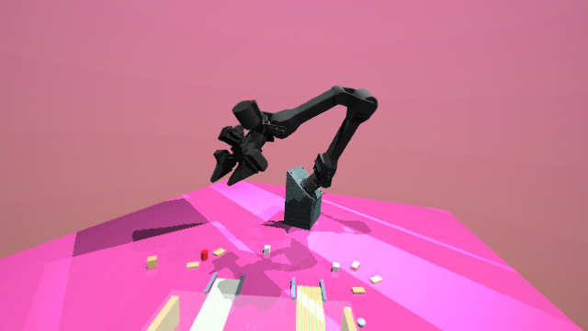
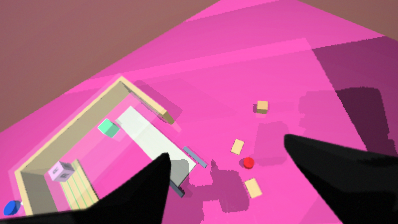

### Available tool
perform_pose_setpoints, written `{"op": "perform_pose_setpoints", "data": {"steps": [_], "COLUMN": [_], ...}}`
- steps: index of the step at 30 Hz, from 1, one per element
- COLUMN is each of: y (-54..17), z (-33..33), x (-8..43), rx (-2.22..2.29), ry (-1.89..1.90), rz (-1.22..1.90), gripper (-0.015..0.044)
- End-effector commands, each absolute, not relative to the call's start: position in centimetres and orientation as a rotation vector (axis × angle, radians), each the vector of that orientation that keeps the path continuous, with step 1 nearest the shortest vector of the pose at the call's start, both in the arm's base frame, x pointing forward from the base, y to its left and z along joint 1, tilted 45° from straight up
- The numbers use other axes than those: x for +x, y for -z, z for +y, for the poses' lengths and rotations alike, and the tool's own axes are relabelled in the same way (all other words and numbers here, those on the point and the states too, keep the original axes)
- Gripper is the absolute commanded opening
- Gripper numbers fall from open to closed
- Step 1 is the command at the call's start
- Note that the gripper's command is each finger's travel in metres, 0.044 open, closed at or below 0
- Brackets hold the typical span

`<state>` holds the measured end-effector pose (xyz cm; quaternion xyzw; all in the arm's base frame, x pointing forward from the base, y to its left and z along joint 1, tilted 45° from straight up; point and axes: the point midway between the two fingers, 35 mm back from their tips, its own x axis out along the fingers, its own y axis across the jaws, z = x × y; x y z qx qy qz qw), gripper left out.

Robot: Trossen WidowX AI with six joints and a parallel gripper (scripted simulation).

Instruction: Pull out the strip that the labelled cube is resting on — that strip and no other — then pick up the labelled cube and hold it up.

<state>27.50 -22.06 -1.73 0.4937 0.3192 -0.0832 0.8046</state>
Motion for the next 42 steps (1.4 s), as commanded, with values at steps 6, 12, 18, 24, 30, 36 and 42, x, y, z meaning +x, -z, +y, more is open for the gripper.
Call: {"op": "perform_pose_setpoints", "data": {"steps": [6, 12, 18, 24, 30, 36, 42], "y": [-7.0, -9.2, -9.2, -9.2, -9.2, -8.2, -7.0], "z": [-11.8, -8.5, -8.5, -8.5, -8.5, -7.5, -4.3], "x": [30.5, 30.2, 30.2, 30.2, 30.2, 32.7, 35.9], "rx": [0.818, 0.757, 0.757, 0.757, 0.757, 0.732, 0.658], "ry": [-0.086, -0.179, -0.179, -0.179, -0.179, -0.235, -0.361], "rz": [0.481, 0.417, 0.417, 0.417, 0.417, 0.558, 0.813], "gripper": [0.04, 0.04, 0.04, 0.04, 0.04, 0.0269, 0.0111]}}
